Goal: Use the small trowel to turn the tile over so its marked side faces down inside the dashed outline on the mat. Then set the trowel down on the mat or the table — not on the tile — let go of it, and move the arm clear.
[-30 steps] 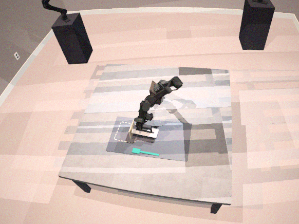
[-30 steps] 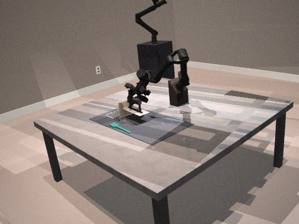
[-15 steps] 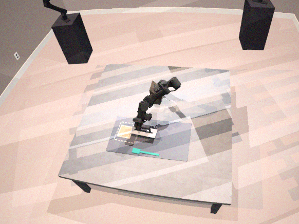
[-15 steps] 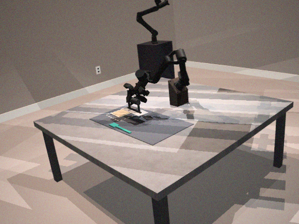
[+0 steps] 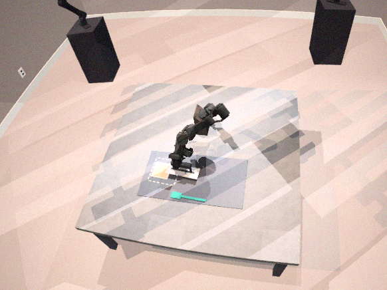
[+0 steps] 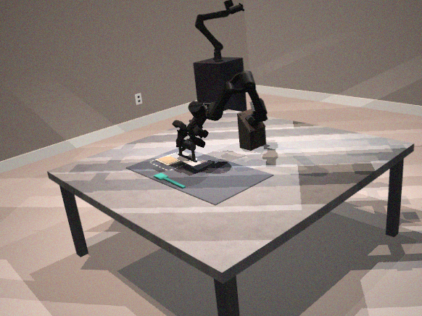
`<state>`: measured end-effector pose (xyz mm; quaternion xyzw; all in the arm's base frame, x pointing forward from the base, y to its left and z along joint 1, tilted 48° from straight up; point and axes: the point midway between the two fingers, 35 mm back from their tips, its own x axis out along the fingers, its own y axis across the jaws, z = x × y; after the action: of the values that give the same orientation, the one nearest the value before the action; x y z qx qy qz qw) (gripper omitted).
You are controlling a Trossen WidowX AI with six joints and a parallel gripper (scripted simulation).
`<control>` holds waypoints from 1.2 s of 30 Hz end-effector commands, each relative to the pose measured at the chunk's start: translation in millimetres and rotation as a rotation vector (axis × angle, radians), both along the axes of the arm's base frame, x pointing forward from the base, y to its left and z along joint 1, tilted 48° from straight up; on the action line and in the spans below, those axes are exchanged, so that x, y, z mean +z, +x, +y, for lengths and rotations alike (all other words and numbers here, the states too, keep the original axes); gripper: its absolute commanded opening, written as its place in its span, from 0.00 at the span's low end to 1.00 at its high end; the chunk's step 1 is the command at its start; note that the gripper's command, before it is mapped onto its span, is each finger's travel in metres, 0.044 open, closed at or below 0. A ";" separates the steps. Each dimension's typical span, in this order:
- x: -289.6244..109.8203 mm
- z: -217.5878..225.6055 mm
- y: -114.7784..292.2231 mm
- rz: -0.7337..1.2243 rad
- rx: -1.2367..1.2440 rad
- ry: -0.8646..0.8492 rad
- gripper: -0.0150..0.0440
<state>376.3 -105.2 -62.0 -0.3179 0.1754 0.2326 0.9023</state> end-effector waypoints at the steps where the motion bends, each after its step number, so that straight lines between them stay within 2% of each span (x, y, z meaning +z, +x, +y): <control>1: -4.3 -4.2 3.6 -0.015 -0.006 -0.010 0.25; 10: -10.0 -2.2 4.2 -0.015 -0.006 -0.010 0.25; 36: 60.1 7.2 13.2 -0.014 -0.006 -0.008 0.25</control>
<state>389.3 -96.9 -12.6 -0.3208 0.1719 0.2335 0.9017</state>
